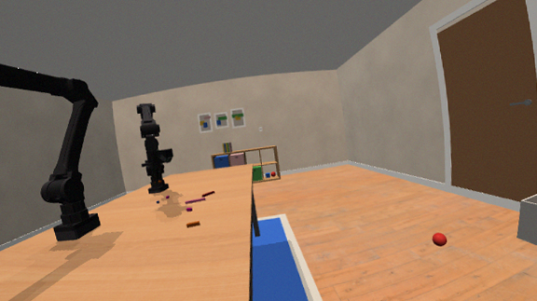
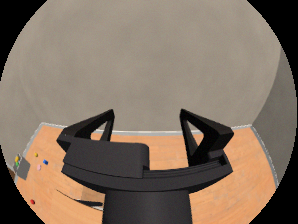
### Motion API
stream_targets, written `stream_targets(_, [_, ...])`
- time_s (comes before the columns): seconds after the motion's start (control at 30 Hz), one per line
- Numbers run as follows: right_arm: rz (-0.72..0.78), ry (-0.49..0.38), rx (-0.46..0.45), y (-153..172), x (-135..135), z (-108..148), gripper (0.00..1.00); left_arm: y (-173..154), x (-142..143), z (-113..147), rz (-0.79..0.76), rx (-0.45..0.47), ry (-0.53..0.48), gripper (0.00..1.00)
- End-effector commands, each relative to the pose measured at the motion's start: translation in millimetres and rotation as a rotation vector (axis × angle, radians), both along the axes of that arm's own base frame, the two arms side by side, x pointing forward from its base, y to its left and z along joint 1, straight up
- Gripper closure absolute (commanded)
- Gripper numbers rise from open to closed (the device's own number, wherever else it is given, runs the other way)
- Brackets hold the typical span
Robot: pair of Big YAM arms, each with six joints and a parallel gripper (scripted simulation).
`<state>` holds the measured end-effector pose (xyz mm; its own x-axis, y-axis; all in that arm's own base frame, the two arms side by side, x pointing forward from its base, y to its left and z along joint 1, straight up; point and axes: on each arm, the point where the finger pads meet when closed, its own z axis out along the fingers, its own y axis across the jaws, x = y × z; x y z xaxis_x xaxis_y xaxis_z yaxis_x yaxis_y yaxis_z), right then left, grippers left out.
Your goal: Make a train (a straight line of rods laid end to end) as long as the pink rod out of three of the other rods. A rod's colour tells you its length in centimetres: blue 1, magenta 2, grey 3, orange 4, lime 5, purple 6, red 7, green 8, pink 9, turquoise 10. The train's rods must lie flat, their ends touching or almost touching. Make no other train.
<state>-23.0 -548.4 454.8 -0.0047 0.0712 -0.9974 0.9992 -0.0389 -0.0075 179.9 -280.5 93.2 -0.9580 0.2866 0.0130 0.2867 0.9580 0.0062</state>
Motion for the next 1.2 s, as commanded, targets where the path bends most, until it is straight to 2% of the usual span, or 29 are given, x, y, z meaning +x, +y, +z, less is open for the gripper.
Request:
stream_targets(0.0, [-0.009,-0.004,-0.071,4,-4,46,0.0,-22,13,26,0.097,-0.077,-0.054,0.96])
stream_targets(0.13, [-0.009,-0.004,-0.071,4,-4,46,0.0,-20,14,21,0.103,-0.063,-0.046,0.96])
stream_targets(0.17, [-0.009,-0.004,-0.071,4,-4,46,0.0,-14,11,15,0.103,-0.037,-0.031,0.96])
stream_targets(0.43, [-0.009,-0.004,-0.071,4,-4,46,0.0,-14,10,14,0.103,-0.036,-0.029,0.96])
stream_targets(0.63, [-0.009,-0.004,-0.071,4,-4,46,0.0,-4,4,-8,0.1,-0.009,-0.013,0.96])
stream_targets(0.73, [-0.009,-0.004,-0.071,4,-4,46,0.0,-11,8,-3,0.1,-0.027,-0.024,0.96])
stream_targets(0.77, [-0.009,-0.004,-0.071,4,-4,46,0.0,-4,3,-13,0.099,-0.009,-0.013,0.96])
stream_targets(1.17, [-0.009,-0.004,-0.071,4,-4,46,0.0,-4,1,-63,0.095,-0.008,-0.013,0.96])
